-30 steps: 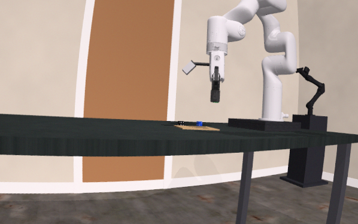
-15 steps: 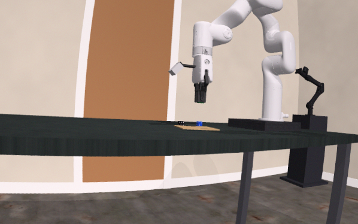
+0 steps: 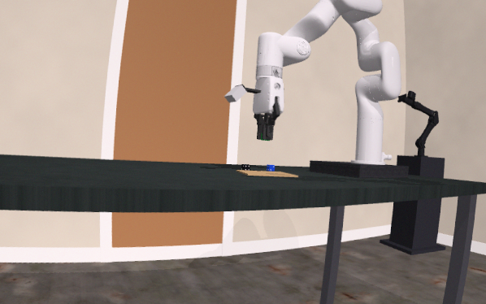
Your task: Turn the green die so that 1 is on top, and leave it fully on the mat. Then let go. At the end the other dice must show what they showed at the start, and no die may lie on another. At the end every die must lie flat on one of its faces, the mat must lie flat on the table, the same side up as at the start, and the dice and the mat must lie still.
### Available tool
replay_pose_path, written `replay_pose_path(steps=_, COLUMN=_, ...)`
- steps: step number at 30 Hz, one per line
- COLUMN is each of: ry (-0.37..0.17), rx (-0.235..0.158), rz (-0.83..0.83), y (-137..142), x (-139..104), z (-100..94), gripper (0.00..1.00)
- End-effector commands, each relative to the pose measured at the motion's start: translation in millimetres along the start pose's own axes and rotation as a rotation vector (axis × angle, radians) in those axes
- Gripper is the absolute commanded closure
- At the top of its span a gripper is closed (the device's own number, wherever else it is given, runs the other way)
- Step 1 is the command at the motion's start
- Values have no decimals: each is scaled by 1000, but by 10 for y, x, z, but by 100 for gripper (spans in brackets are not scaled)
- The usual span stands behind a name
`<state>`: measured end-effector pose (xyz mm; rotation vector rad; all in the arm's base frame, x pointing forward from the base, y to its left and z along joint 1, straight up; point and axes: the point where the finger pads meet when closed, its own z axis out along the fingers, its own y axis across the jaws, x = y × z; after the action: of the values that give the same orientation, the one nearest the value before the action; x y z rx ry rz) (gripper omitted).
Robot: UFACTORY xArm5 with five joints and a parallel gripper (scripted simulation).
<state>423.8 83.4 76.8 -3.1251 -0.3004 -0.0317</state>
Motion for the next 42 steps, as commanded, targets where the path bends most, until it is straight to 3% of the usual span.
replay_pose_path(steps=1, ry=72, rx=0, rz=-1, y=4, x=4, z=-8, gripper=85)
replay_pose_path(steps=6, ry=246, rx=0, rz=-1, y=7, x=-20, z=-8, gripper=85)
replay_pose_path(steps=8, ry=246, rx=0, rz=-1, y=7, x=-20, z=-8, gripper=85)
replay_pose_path(steps=11, ry=372, rx=0, rz=-1, y=9, x=-34, z=-6, gripper=85)
replay_pose_path(steps=12, ry=376, rx=0, rz=-1, y=9, x=-35, z=-6, gripper=85)
replay_pose_path(steps=16, ry=504, rx=0, rz=-1, y=11, x=-50, z=-6, gripper=85)
replay_pose_path(steps=17, ry=508, rx=0, rz=-1, y=11, x=-51, z=-6, gripper=85)
replay_pose_path(steps=22, ry=664, rx=-1, rz=-1, y=12, x=-75, z=-14, gripper=85)
replay_pose_path(steps=25, ry=668, rx=-1, rz=-1, y=12, x=-77, z=-16, gripper=85)
replay_pose_path(steps=30, ry=821, rx=-1, rz=-1, y=12, x=-91, z=-18, gripper=85)
replay_pose_path(steps=34, ry=898, rx=-1, rz=-2, y=12, x=-95, z=-16, gripper=85)
replay_pose_path(steps=42, ry=940, rx=-1, rz=-2, y=12, x=-111, z=-20, gripper=85)
